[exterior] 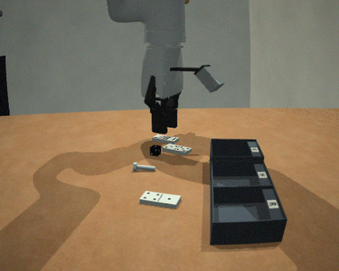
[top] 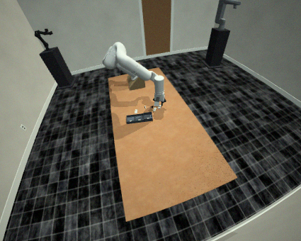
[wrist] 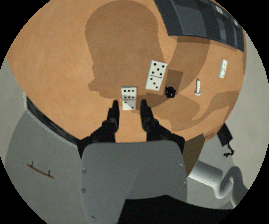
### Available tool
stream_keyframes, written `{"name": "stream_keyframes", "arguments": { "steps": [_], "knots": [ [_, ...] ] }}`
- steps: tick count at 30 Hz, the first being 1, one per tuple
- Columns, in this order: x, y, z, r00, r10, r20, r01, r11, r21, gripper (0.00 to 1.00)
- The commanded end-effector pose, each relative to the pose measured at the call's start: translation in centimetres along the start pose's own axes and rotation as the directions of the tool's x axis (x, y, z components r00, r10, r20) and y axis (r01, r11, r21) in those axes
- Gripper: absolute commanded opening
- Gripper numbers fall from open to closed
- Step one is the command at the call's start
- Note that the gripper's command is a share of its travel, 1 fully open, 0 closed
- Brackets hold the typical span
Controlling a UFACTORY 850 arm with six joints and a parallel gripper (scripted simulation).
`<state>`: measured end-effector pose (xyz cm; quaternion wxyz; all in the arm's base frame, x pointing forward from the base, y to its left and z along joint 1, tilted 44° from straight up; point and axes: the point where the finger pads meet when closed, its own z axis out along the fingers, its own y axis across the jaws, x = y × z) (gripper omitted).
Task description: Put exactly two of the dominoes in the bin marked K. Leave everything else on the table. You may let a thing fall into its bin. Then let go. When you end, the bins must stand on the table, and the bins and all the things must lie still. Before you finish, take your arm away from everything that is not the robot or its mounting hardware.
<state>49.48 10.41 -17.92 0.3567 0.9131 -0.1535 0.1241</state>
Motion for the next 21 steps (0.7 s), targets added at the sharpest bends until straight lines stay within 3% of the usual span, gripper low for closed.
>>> {"name": "stream_keyframes", "arguments": {
  "steps": [1,21],
  "knots": [
    [0.2,-0.1,0.8,1.0,0.001,-0.002,-0.001,1.0,0.002,0.41],
    [0.1,-0.1,2.0,1.0,0.001,-0.002,-0.001,1.0,0.002,0.41]
  ]
}}
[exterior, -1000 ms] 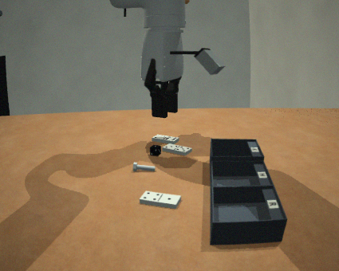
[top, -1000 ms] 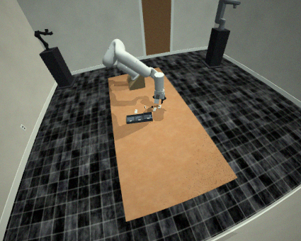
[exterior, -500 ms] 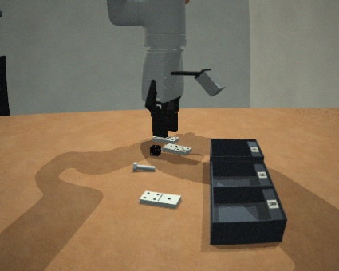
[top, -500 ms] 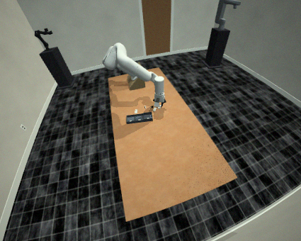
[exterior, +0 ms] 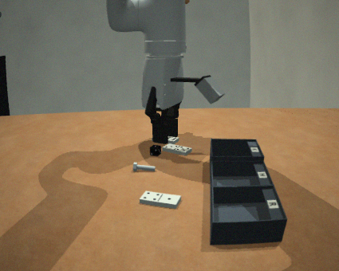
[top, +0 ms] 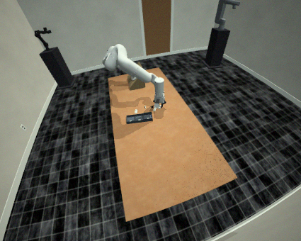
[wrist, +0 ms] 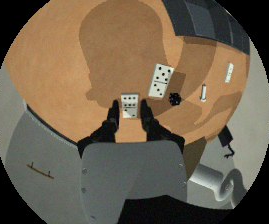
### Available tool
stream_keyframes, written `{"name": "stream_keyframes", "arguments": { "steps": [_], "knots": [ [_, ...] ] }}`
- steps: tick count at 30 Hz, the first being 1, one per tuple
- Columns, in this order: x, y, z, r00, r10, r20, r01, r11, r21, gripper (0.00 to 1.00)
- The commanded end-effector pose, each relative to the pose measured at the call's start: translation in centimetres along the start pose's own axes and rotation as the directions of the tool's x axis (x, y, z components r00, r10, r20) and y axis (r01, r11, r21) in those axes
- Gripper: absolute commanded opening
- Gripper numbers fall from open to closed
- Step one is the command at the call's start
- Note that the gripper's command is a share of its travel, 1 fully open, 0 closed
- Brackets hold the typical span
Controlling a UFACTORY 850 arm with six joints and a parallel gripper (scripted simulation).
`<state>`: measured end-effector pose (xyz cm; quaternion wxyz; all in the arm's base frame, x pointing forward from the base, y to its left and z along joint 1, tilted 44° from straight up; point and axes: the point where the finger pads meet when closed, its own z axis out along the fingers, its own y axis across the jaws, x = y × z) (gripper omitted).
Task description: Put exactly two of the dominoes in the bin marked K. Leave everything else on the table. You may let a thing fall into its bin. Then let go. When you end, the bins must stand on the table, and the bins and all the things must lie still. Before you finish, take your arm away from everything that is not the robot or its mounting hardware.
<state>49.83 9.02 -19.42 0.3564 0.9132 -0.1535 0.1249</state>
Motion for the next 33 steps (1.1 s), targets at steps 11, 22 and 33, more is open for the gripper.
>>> {"name": "stream_keyframes", "arguments": {
  "steps": [11,22,33],
  "knots": [
    [0.06,-0.05,-0.02,1.0,0.001,-0.001,-0.001,1.0,0.001,0.0],
    [0.06,-0.05,-0.03,1.0,0.001,-0.001,-0.001,1.0,0.001,0.0],
    [0.06,-0.05,-0.03,1.0,0.001,-0.001,-0.001,1.0,0.001,0.0]
  ]
}}
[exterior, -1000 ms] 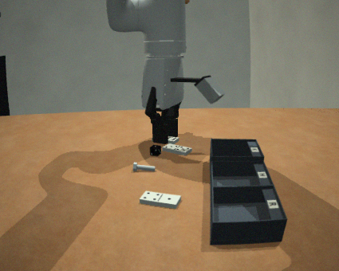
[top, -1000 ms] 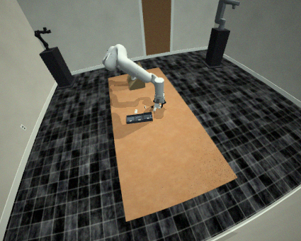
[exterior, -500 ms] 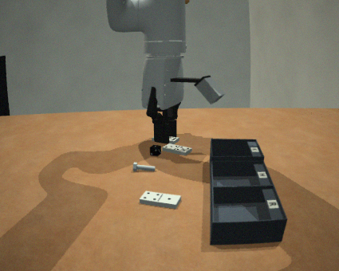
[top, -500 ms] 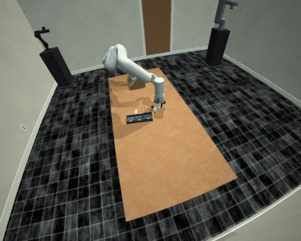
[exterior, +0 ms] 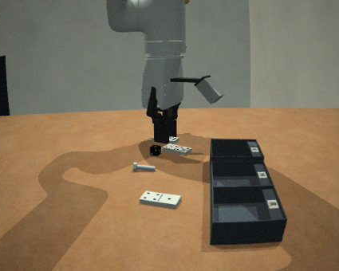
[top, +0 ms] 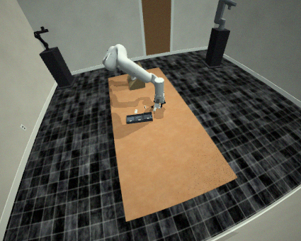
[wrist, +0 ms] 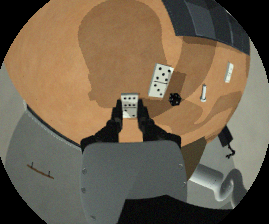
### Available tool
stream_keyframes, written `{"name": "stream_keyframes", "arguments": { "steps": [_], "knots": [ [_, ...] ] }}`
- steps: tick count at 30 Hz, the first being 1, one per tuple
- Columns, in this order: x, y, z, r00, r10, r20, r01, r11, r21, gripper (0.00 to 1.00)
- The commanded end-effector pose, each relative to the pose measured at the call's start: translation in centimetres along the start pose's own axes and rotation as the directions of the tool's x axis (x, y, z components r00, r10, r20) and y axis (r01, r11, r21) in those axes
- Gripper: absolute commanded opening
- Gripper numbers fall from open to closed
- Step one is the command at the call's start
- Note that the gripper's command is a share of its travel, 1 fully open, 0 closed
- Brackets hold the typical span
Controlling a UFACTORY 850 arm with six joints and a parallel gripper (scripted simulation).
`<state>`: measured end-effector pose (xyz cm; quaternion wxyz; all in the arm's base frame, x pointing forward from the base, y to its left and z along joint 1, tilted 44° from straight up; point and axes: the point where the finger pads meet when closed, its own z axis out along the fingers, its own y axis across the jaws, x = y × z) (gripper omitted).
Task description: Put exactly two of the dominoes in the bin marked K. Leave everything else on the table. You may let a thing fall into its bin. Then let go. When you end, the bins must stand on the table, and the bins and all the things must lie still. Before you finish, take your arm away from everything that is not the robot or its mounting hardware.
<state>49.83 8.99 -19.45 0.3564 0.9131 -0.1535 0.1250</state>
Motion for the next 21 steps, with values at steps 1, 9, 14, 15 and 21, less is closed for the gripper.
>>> {"name": "stream_keyframes", "arguments": {
  "steps": [1,9,14,15,21],
  "knots": [
    [0.1,-0.1,-0.1,1.0,0.001,-0.001,-0.001,1.0,0.001,0.0],
    [0.1,-0.1,-1.7,1.0,0.0,-0.001,0.0,1.0,0.001,0.0],
    [0.1,-0.1,-2.7,1.0,0.0,-0.001,0.0,1.0,0.001,0.0],
    [0.1,-0.1,-3.1,1.0,0.0,-0.001,0.0,1.0,0.001,0.0],
    [0.1,-0.1,-5.1,1.0,0.0,-0.001,0.0,1.0,0.001,0.0]
  ]
}}
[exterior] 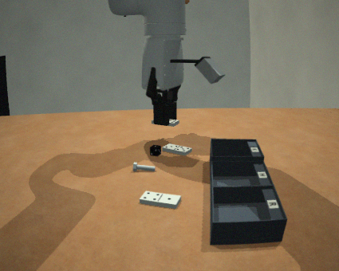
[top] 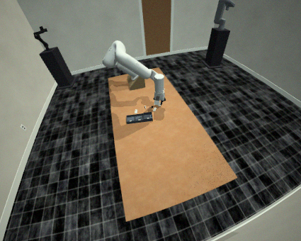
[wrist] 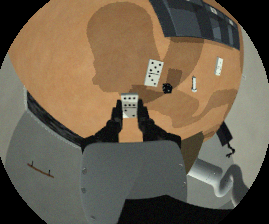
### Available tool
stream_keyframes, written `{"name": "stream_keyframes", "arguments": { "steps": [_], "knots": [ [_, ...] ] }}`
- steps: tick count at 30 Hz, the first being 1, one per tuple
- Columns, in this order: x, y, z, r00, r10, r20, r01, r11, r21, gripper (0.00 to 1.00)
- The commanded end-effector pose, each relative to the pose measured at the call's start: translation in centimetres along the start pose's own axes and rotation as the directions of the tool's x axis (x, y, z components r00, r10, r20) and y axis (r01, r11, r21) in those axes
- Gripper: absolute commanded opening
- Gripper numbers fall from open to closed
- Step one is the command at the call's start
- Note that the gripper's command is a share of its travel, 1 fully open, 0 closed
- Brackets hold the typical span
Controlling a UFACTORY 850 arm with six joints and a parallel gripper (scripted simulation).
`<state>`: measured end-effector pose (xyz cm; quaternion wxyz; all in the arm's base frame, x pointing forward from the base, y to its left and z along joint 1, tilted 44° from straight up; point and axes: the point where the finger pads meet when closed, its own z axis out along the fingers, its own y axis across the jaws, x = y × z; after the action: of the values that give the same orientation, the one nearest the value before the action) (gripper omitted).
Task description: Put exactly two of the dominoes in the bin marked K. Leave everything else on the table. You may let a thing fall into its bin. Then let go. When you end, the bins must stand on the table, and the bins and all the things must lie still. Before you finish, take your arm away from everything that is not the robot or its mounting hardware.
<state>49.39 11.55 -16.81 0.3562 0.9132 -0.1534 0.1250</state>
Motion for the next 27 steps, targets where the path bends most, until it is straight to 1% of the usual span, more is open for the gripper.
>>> {"name": "stream_keyframes", "arguments": {
  "steps": [1,3,19,24,26,27],
  "knots": [
    [0.1,0.0,-1.7,1.0,0.001,-0.001,-0.001,1.0,0.001,0.0],
    [0.1,0.0,-2.4,1.0,0.001,-0.001,-0.001,1.0,0.001,0.0],
    [0.1,0.0,-2.3,1.0,0.001,-0.001,-0.001,1.0,0.001,0.0],
    [2.7,1.3,-2.3,1.0,0.001,-0.001,-0.001,1.0,0.001,0.0],
    [2.7,1.3,-2.3,1.0,0.001,-0.001,-0.001,1.0,0.001,0.0],
    [3.2,1.6,-2.3,1.0,0.001,-0.001,-0.001,1.0,0.001,0.0]
  ]
}}
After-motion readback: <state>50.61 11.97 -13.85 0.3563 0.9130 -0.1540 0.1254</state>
